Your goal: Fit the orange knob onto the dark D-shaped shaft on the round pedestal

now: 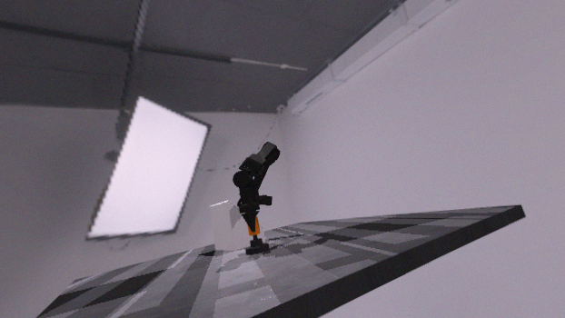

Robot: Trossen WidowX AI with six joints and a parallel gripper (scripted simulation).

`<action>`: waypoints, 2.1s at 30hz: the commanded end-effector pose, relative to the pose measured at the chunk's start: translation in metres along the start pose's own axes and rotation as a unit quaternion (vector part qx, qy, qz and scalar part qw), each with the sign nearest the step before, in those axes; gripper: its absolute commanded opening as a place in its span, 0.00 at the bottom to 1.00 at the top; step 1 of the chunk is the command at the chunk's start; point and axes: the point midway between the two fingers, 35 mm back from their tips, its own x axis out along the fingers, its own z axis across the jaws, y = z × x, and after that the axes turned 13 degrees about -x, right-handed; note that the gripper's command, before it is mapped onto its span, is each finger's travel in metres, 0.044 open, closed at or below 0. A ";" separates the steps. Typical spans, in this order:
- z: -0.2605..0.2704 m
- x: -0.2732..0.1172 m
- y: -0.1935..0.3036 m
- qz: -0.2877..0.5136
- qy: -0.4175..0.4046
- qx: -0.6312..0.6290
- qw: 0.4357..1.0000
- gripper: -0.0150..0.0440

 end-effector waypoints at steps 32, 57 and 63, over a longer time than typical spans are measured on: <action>0.000 -0.002 -0.001 0.002 0.005 -0.003 1.000 0.25; -0.005 -0.002 0.000 0.002 0.005 -0.108 0.994 0.25; -0.005 0.001 0.001 0.002 0.005 -0.108 0.994 0.25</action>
